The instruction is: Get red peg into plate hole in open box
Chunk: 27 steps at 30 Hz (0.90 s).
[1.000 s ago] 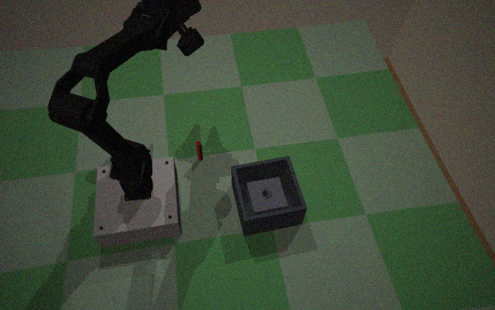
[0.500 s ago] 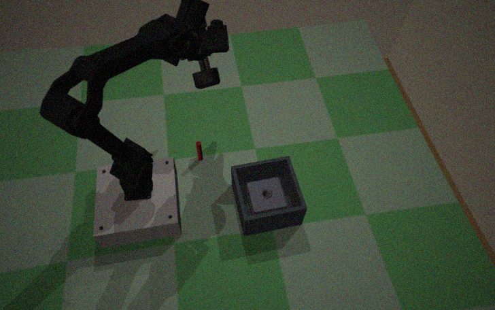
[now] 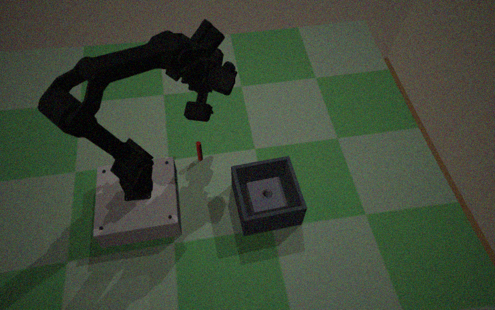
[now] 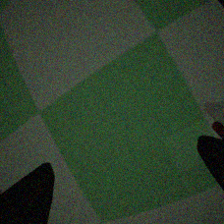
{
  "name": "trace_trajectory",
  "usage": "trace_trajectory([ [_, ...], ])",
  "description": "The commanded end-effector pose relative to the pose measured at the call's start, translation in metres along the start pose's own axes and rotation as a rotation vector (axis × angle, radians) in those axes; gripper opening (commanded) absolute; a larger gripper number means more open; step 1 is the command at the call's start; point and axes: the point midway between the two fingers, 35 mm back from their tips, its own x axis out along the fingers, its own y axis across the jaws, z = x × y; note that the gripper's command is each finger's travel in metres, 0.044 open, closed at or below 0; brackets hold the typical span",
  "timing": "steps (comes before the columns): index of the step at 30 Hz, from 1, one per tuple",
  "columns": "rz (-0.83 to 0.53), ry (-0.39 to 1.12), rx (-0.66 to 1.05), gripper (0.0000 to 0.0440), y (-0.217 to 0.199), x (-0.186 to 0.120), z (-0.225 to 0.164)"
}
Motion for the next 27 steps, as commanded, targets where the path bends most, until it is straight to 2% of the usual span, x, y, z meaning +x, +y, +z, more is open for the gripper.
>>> trace_trajectory([
  [1,-0.116,0.014,0.09,0.044,-0.027,0.007,-0.002],
  [14,-0.401,0.047,0.344,0.0439,-0.091,0.034,-0.019],
  [27,-0.438,0.015,0.485,0.044,-0.119,0.078,-0.03],
])
